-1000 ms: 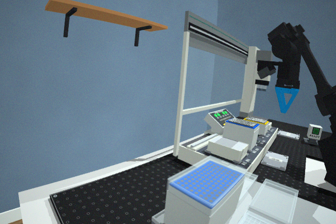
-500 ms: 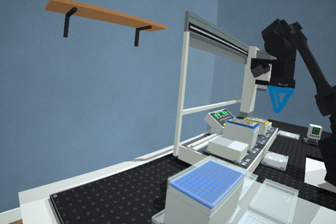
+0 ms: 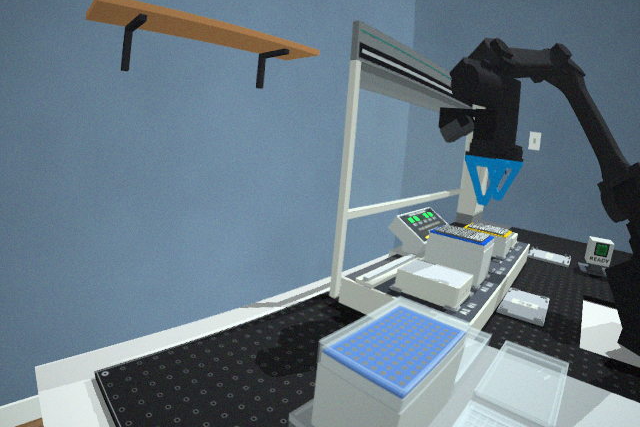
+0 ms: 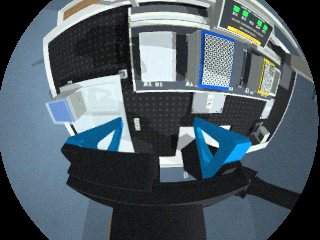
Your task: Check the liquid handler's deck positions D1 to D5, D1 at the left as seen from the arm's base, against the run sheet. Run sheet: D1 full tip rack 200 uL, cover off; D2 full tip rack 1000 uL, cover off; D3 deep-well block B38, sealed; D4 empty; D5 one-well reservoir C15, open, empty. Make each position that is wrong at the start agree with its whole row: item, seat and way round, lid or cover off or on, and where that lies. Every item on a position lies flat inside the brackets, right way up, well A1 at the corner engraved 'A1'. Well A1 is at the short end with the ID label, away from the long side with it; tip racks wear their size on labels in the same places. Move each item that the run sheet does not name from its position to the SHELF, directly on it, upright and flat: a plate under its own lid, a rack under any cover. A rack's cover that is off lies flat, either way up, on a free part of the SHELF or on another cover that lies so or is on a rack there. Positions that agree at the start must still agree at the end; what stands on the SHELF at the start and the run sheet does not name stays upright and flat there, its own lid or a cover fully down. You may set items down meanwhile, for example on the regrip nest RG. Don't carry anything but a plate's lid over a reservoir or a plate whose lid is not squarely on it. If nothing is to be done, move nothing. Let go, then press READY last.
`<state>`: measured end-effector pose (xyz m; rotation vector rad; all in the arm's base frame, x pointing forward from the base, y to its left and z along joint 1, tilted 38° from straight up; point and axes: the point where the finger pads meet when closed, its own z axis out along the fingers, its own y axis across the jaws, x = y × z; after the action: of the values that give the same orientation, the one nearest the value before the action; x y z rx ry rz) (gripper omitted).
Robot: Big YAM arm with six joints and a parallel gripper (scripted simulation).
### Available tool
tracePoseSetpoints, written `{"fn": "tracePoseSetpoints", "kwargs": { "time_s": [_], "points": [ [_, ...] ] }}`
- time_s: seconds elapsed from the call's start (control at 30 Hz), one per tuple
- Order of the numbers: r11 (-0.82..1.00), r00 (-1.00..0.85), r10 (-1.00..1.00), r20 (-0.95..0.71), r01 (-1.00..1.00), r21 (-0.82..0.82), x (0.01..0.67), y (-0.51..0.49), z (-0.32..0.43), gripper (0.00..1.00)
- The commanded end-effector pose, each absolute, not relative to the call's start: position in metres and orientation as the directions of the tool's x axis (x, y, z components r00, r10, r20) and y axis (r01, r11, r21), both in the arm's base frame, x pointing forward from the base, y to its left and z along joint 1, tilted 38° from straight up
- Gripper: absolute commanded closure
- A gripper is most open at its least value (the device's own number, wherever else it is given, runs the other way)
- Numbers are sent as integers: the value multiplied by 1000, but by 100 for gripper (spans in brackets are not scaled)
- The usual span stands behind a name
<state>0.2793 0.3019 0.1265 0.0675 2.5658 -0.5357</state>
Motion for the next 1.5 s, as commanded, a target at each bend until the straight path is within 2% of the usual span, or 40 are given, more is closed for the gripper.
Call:
{"fn": "tracePoseSetpoints", "kwargs": {
  "time_s": [0.0,0.5,0.7,1.07,1.47],
  "points": [
    [925,-866,-65,-496,134,-356,305,314,146,0],
    [924,-865,-66,-498,135,-357,360,315,178,0],
    [913,-876,-112,-470,97,-397,341,313,160,0],
    [929,-861,-69,-504,129,-348,351,317,176,0],
    [916,-871,-76,-484,130,-379,361,299,147,0]
  ]
}}
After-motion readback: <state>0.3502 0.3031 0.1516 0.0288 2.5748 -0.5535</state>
